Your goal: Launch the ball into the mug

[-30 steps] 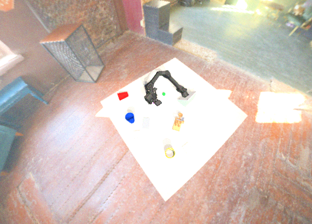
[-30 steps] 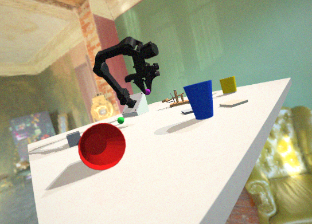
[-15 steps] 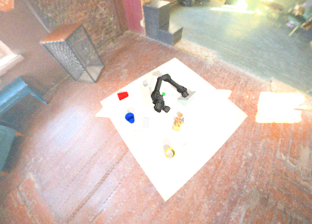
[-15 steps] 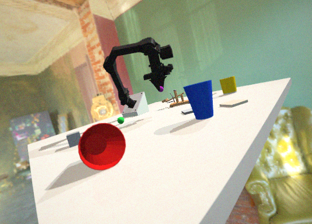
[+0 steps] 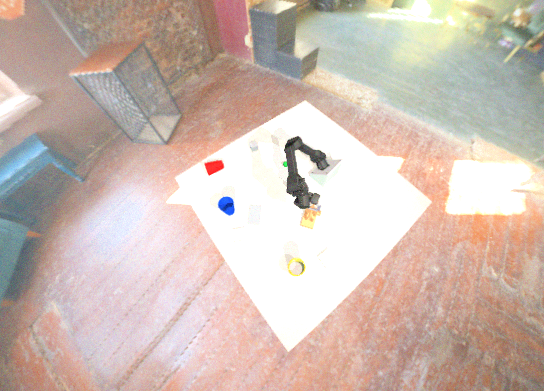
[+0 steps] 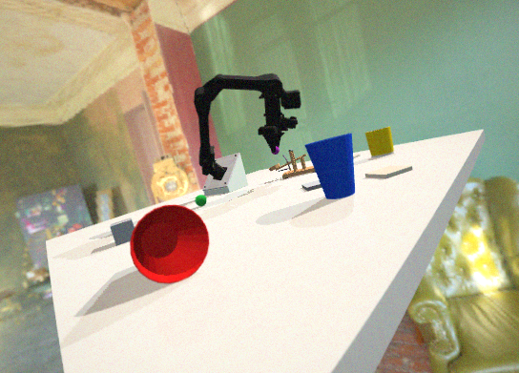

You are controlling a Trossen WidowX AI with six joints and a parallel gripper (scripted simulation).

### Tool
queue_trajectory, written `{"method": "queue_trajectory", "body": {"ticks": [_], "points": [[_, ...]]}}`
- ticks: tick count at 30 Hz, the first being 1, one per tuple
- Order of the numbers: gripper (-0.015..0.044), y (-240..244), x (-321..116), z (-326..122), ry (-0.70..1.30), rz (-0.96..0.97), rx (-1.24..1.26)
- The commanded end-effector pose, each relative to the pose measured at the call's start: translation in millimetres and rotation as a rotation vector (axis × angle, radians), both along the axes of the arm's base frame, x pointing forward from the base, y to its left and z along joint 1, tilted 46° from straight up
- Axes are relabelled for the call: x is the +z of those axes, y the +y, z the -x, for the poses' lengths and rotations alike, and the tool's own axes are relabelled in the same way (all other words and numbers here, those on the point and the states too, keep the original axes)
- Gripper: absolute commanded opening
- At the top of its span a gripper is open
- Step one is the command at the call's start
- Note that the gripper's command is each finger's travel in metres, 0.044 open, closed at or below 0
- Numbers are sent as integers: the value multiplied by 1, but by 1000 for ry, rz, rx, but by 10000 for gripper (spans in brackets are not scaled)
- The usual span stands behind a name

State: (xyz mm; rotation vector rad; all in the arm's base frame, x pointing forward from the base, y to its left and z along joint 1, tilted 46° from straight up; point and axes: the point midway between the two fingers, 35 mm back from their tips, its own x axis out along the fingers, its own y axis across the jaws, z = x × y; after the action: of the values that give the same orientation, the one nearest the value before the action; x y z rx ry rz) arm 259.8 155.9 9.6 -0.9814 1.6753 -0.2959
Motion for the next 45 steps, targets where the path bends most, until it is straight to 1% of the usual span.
{"method": "queue_trajectory", "body": {"ticks": [1, 6, 8, 32, 39, 45], "points": [[0, 6, -25, 29, 71, 55, 11], [0, 9, -50, 62, 140, 125, 25], [0, 9, -53, 67, 148, 135, 27], [0, -12, -72, 61, 148, 136, 27], [0, -7, -68, 60, 140, 125, 24], [157, -7, -68, 60, 140, 125, 24]]}}
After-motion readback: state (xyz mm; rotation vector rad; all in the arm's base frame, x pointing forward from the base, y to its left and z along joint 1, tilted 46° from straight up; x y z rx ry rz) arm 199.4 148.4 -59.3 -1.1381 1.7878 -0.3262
